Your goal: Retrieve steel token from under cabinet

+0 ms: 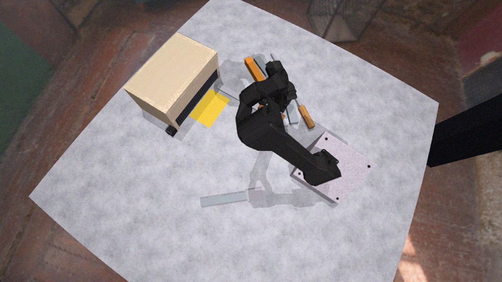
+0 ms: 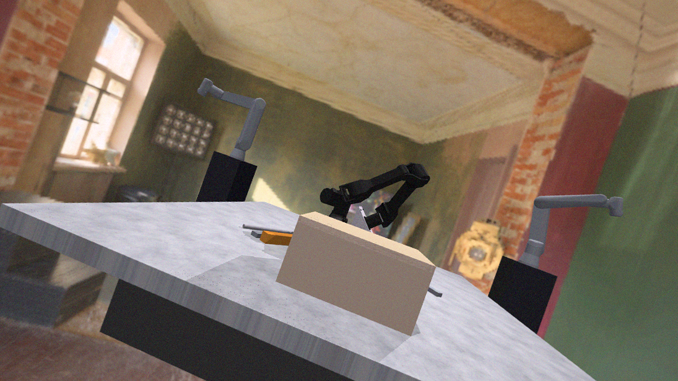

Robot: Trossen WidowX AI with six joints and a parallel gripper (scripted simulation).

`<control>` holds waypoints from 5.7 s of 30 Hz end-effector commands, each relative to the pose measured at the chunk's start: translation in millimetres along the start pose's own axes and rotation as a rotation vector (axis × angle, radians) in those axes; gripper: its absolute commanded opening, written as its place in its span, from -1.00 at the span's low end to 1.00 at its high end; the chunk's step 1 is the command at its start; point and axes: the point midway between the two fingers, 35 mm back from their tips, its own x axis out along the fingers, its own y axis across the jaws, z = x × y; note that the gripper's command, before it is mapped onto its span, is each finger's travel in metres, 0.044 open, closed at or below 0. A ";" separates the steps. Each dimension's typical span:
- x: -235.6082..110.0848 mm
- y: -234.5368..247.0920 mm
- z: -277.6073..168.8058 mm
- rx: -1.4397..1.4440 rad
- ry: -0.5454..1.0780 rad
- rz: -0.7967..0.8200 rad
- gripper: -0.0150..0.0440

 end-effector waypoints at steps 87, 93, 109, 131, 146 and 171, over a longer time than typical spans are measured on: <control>-0.4 6.0 78.8 -0.053 0.001 0.005 -0.49; -0.6 6.6 86.1 -0.054 0.001 0.005 -0.49; -1.0 8.2 104.7 -0.055 0.000 0.005 -0.49; -1.5 10.3 128.5 -0.056 -0.001 0.005 -0.49; -1.8 11.4 143.7 -0.056 -0.001 0.006 -0.49; -2.3 13.0 167.0 -0.057 -0.002 0.006 -0.49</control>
